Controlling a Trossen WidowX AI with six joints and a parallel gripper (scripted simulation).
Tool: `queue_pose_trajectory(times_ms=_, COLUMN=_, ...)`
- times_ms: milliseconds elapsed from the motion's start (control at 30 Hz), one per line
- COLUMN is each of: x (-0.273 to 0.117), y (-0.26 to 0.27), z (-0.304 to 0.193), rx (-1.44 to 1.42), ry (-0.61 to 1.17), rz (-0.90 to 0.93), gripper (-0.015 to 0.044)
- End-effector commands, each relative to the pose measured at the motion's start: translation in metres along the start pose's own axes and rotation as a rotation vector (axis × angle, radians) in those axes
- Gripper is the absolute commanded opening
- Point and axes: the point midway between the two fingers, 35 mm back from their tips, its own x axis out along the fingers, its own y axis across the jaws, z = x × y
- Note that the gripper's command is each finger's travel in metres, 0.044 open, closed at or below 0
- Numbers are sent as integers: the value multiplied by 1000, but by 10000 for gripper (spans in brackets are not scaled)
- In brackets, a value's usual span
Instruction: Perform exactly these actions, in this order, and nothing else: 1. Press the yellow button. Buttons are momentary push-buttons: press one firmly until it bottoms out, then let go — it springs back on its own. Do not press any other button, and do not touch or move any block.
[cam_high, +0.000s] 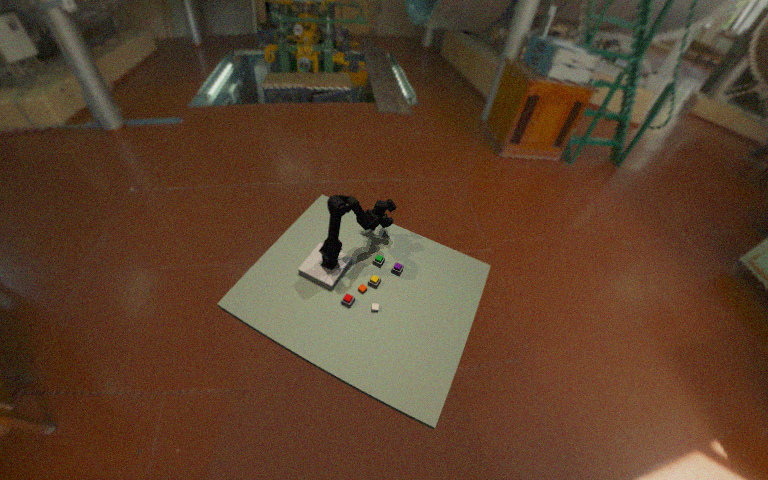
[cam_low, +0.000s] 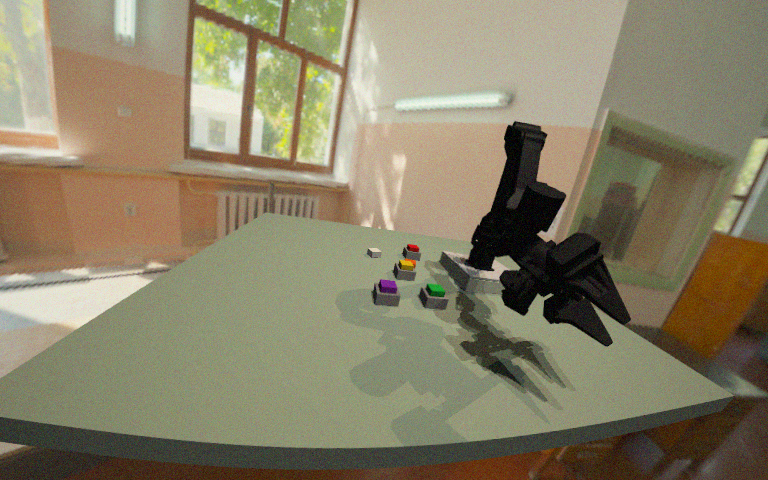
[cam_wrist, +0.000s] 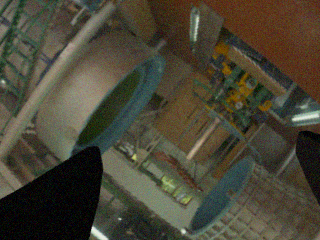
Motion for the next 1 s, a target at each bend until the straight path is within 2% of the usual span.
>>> queue_pose_trajectory(times_ms=0, x=-34, y=33, z=61, rx=-151, ry=-266, rz=-1, gripper=400)
queue_pose_trajectory(times_ms=200, x=-100, y=52, z=125, rx=-296, ry=-560, rz=-134, gripper=400)
queue_pose_trajectory(times_ms=467, x=-210, y=44, z=167, rx=-431, ry=-799, rz=-484, gripper=400)
queue_pose_trajectory(times_ms=667, x=-293, y=20, z=162, rx=-476, ry=-813, rz=-800, gripper=400)
queue_pose_trajectory(times_ms=867, x=-366, y=-10, z=126, rx=-487, ry=-675, rz=-1094, gripper=400)
queue_pose_trajectory(times_ms=967, x=-376, y=-15, z=118, rx=-487, ry=-640, rz=-1135, gripper=400)
